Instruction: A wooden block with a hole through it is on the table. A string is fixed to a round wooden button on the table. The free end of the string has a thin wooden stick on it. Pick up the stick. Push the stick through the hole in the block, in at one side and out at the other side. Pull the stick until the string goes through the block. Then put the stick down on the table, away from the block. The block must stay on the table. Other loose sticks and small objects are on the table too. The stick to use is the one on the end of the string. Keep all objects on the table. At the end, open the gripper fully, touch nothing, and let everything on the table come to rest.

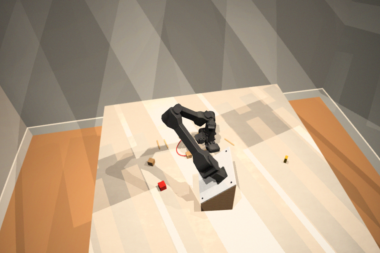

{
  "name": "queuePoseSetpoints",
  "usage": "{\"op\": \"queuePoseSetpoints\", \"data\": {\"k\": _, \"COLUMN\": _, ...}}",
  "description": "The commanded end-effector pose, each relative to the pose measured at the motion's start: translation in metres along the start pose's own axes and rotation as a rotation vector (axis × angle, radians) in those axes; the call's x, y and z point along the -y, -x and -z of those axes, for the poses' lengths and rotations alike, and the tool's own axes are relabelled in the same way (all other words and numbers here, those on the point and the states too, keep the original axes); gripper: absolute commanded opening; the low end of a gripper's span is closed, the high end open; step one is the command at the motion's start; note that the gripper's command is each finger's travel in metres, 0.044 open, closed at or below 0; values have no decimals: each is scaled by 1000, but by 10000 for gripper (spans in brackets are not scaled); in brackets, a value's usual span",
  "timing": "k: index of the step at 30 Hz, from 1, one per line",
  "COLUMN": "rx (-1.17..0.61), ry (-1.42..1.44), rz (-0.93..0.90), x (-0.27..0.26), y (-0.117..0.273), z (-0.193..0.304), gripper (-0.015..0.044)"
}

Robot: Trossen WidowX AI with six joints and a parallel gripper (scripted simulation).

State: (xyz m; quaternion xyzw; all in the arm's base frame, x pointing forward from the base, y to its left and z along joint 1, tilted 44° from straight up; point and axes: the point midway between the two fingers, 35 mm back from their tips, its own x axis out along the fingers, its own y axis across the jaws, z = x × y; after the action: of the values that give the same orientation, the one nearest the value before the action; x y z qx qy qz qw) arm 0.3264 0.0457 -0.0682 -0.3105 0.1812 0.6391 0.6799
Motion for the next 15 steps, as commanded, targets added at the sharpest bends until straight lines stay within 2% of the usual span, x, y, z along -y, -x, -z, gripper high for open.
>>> {"op": "queuePoseSetpoints", "data": {"k": 1, "rx": 3, "ry": -13, "rz": 26, "x": -5, "y": -6, "z": 7, "gripper": 0}}
{"op": "queuePoseSetpoints", "data": {"k": 15, "rx": 3, "ry": -11, "rz": 47, "x": -6, "y": -10, "z": 10, "gripper": 0}}
